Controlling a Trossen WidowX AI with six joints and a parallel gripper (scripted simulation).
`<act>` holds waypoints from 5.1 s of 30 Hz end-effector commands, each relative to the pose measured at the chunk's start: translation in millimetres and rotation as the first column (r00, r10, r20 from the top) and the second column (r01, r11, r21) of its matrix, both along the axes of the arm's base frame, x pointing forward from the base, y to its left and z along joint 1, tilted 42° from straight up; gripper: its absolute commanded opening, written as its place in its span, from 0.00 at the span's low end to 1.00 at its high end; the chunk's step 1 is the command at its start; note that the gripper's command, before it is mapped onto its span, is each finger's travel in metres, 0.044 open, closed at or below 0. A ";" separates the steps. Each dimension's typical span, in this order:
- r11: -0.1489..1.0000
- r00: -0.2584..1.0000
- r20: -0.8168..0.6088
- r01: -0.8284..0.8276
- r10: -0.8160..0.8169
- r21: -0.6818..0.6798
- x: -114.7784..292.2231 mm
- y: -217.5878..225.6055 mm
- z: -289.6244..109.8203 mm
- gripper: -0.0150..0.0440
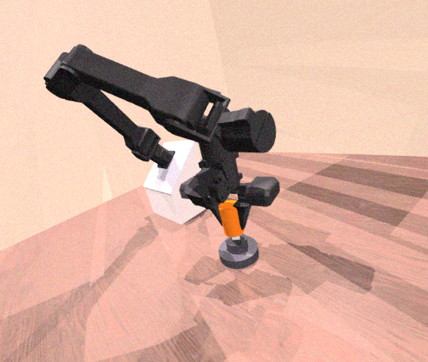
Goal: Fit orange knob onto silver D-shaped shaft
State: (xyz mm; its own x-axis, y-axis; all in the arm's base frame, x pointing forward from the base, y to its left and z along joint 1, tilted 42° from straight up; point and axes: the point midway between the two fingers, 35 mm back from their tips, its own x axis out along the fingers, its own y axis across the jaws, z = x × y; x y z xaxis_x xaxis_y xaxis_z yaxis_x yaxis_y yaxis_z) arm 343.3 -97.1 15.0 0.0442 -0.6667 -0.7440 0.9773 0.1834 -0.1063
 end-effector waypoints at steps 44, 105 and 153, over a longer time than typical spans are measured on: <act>0.985 0.971 0.160 0.173 -0.175 0.024 0.9 0.1 -0.7 0.25; 0.949 0.908 0.280 0.307 -0.313 0.064 0.6 -2.1 -3.2 0.25; 0.933 0.877 0.320 0.351 -0.359 0.082 1.5 -0.7 0.1 0.25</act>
State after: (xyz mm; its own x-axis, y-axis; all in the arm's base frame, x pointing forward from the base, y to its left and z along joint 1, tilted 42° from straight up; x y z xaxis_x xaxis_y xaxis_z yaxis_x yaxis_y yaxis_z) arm 342.7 -97.7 15.9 0.0438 -0.6680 -0.7428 0.9587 -0.1812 0.2194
